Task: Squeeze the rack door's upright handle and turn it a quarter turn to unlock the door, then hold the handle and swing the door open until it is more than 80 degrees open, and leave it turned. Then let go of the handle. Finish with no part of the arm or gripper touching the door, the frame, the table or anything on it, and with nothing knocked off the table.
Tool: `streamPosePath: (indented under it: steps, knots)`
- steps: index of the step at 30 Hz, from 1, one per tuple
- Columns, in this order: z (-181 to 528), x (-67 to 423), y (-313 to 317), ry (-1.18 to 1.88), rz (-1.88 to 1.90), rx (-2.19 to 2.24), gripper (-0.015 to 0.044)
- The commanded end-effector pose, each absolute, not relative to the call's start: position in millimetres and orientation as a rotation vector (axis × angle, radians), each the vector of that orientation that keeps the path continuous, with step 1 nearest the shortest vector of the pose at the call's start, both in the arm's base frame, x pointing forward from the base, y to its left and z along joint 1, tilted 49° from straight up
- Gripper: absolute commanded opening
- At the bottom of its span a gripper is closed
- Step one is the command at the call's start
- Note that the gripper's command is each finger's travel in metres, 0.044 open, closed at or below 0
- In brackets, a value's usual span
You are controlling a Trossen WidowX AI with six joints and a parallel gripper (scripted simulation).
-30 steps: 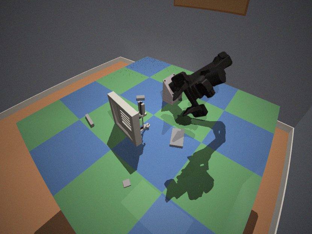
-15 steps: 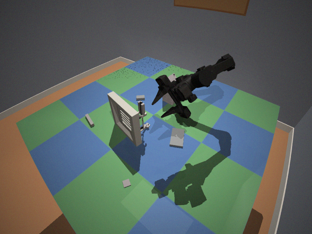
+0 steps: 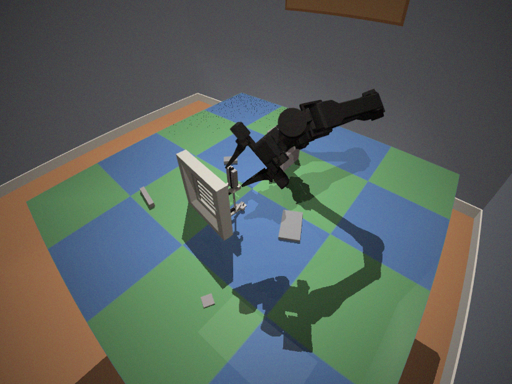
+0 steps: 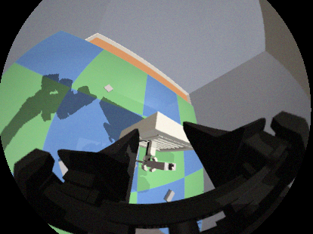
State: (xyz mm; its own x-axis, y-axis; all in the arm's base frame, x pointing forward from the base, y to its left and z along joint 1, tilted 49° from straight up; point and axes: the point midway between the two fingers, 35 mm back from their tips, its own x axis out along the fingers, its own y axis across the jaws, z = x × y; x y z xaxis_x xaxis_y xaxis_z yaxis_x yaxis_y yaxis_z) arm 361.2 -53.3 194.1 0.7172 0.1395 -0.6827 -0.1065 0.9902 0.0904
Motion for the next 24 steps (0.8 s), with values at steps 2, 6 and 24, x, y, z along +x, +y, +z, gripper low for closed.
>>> streamPosePath:
  steps: [2,6,24]
  knots:
    - [178.6,359.8,-61.5,0.85,0.161,0.089,0.0282]
    - [166.6,356.6,-67.5,0.933,0.192,0.132,0.0282]
    - [133.4,335.1,-85.2,1.236,0.388,0.423,0.0282]
